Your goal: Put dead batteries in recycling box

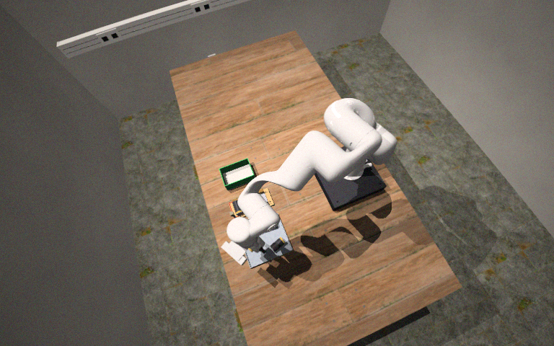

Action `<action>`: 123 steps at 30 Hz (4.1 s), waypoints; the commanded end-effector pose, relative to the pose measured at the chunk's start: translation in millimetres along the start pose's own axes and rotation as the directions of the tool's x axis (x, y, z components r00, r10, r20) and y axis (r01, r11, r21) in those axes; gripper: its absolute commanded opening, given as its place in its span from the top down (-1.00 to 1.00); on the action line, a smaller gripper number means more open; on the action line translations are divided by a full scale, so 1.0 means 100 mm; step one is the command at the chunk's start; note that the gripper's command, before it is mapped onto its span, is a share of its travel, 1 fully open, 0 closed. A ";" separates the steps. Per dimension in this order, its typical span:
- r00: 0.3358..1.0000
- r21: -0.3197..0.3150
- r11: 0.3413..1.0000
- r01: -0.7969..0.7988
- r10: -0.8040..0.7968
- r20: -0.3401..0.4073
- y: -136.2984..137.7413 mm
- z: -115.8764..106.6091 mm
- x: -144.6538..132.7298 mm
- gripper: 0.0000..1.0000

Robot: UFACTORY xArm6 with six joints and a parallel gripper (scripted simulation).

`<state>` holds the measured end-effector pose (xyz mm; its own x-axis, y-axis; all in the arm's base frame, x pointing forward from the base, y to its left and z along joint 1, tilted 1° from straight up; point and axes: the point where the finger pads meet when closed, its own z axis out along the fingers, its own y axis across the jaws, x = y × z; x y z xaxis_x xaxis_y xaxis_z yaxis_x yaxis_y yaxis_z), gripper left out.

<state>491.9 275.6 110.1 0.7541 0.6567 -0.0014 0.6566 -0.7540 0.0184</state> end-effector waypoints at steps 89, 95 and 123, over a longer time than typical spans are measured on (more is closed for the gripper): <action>0.493 -0.005 0.493 0.870 -0.870 -0.003 1.28 -0.01 -1.92 0.44; 0.491 -0.005 0.491 0.871 -0.871 -0.003 1.28 -0.01 -1.92 0.44; 0.491 -0.005 0.491 0.871 -0.871 -0.003 1.28 0.68 -1.91 0.44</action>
<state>427.7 52.3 46.5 -0.2024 0.9792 -0.0125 0.9793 0.2024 0.0040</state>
